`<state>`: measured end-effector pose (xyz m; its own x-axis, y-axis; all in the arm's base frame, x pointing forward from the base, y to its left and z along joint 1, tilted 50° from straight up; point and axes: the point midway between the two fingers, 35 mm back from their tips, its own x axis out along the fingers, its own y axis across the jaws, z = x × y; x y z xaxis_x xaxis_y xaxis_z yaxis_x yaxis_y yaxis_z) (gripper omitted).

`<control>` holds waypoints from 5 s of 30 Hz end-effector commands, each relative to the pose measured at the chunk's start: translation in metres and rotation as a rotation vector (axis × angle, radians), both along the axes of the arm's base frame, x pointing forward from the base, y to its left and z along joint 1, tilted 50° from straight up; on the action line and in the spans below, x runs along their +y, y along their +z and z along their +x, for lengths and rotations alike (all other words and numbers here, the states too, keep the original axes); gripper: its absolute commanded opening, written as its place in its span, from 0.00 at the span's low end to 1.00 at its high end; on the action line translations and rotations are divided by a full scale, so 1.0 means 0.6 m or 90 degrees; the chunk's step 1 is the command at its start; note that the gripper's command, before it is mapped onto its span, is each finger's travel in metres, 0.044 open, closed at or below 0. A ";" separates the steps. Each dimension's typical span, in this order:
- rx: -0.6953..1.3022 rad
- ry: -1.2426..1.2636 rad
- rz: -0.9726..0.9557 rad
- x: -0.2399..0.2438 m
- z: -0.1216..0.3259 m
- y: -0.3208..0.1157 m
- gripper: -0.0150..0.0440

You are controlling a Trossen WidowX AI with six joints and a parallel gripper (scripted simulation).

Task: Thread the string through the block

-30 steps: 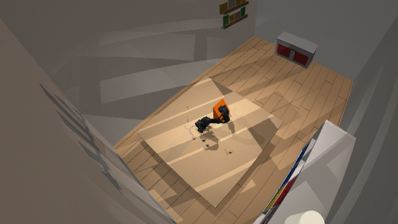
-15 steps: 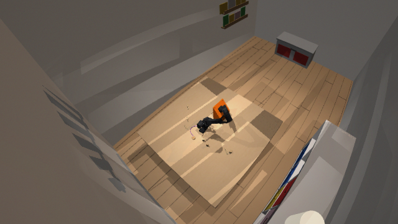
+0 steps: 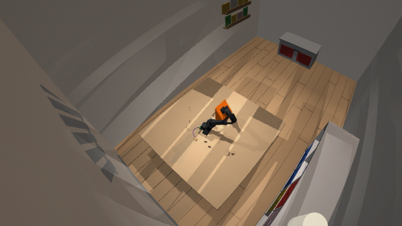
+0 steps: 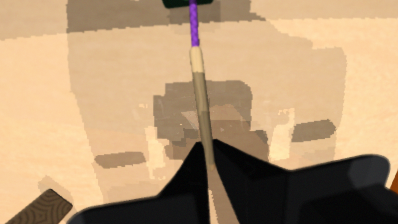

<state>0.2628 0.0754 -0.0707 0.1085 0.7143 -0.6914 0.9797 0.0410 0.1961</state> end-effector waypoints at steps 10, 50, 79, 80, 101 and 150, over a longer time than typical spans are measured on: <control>0.004 0.001 0.003 0.012 -0.006 0.015 0.25; 0.018 0.025 -0.002 0.040 -0.004 0.018 0.25; 0.018 0.025 -0.002 0.040 -0.004 0.018 0.25; 0.018 0.025 -0.002 0.040 -0.004 0.018 0.25; 0.018 0.025 -0.002 0.040 -0.004 0.018 0.25; 0.020 0.018 -0.007 -0.067 -0.011 0.100 0.61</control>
